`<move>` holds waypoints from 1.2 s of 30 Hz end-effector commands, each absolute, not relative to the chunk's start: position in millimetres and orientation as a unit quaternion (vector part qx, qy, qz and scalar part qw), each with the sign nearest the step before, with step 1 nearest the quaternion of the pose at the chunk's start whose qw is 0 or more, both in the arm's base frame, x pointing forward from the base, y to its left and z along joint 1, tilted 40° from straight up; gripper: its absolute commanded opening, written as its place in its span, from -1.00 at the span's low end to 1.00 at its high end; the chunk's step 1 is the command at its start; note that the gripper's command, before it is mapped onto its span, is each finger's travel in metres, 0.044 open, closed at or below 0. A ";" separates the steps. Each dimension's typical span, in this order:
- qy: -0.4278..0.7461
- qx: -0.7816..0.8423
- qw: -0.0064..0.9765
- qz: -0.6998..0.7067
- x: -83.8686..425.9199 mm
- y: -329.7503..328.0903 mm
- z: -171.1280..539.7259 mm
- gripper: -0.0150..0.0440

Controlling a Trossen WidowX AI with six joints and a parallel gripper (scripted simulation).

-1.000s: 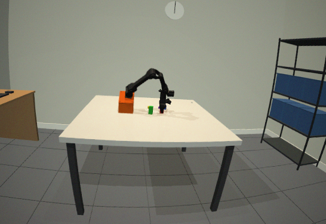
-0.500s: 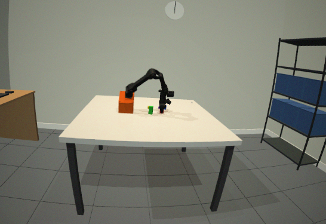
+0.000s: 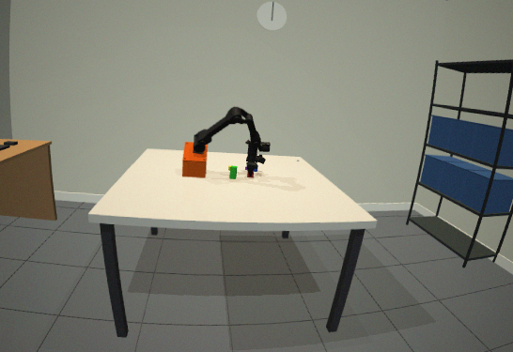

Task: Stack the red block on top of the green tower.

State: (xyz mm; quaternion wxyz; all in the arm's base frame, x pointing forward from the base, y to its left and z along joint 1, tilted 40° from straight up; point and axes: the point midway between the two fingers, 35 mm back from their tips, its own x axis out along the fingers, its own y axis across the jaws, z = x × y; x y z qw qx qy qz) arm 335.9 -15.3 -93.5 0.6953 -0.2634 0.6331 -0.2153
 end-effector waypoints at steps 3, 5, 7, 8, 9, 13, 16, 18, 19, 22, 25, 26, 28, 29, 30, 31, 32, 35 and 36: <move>0.633 -0.266 0.694 -0.216 335.4 -11.4 -88.3 -0.40; 0.633 -0.266 0.694 -0.215 334.7 -5.6 -81.9 -0.49; 0.633 -0.266 0.694 -0.215 333.6 1.7 -73.5 -0.49; 0.633 -0.266 0.694 -0.215 332.9 5.7 -68.8 -0.49; 0.633 -0.266 0.695 -0.215 332.3 9.2 -64.8 -0.49; 0.633 -0.266 0.695 -0.215 330.2 22.3 -49.3 -0.49; 0.633 -0.265 0.695 -0.215 328.5 32.8 -36.8 -0.49; 0.633 -0.265 0.695 -0.215 327.4 39.6 -28.8 -0.49; 0.633 -0.265 0.695 -0.214 326.9 42.9 -24.8 -0.49; 0.633 -0.265 0.695 -0.214 325.2 52.8 -13.1 -0.49; 0.633 -0.265 0.695 -0.214 323.9 60.3 -4.1 -0.49; 0.633 -0.265 0.695 -0.214 323.8 60.9 -3.3 -0.49; 0.633 -0.265 0.695 -0.214 323.8 60.9 -3.3 -0.49; 0.632 -0.269 0.695 -0.213 324.6 58.9 -6.4 -0.49; 0.632 -0.267 0.695 -0.213 324.4 59.9 -5.2 -0.49; 0.633 -0.266 0.695 -0.214 324.2 60.9 -4.0 -0.49; 0.633 -0.265 0.695 -0.214 324.1 61.2 -3.6 -0.49; 0.634 -0.265 0.695 -0.214 319.0 58.6 -0.9 -0.49; 0.634 -0.265 0.695 -0.214 315.6 56.8 0.9 -0.49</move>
